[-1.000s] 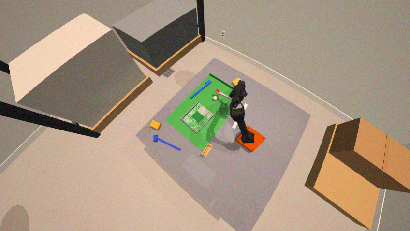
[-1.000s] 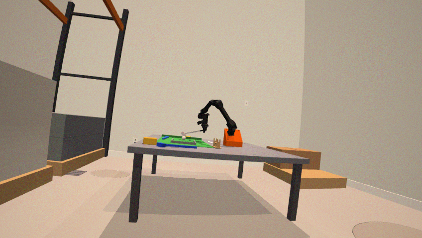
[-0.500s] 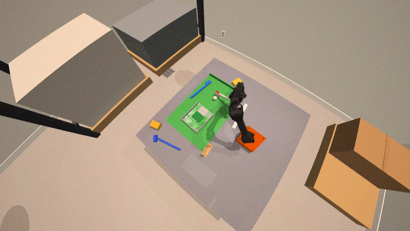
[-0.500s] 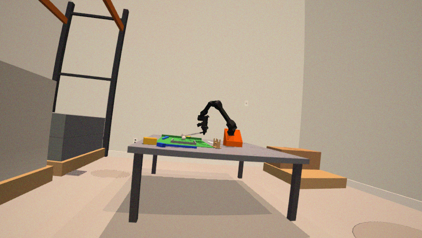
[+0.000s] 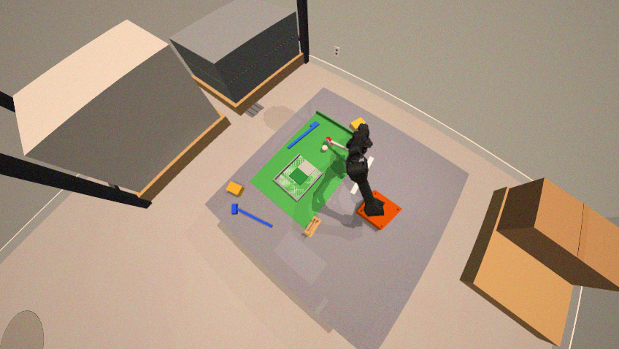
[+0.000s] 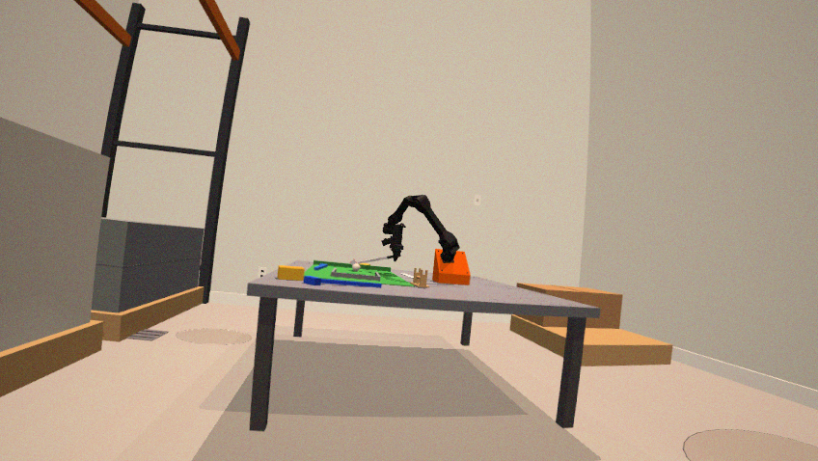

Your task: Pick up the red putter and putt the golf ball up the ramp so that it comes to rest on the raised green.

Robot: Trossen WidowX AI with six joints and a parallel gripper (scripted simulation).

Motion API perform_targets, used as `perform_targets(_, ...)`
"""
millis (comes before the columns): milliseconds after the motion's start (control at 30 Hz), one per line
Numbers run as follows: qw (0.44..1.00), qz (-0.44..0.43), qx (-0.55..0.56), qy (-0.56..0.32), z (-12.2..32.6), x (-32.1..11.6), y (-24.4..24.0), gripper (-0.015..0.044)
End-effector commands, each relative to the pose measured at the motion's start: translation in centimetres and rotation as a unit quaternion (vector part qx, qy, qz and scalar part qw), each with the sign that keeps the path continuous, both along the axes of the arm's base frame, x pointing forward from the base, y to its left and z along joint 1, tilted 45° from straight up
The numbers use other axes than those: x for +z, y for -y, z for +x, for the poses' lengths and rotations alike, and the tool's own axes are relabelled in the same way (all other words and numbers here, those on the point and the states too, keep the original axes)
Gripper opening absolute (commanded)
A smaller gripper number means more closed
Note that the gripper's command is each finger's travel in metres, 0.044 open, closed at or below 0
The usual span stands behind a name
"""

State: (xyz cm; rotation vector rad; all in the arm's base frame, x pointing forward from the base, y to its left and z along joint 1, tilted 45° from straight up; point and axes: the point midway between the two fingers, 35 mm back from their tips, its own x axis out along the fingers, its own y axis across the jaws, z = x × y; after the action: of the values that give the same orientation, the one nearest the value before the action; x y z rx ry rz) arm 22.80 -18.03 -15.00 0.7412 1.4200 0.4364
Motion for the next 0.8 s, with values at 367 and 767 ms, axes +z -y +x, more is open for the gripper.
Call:
perform_targets(367, 1.0, 0.0, -0.006, 0.0, -0.4, -1.5, 1.3, 0.0)
perform_targets(767, 1.0, 0.004, -0.004, 0.003, 1.9, 7.6, -8.1, 0.0)
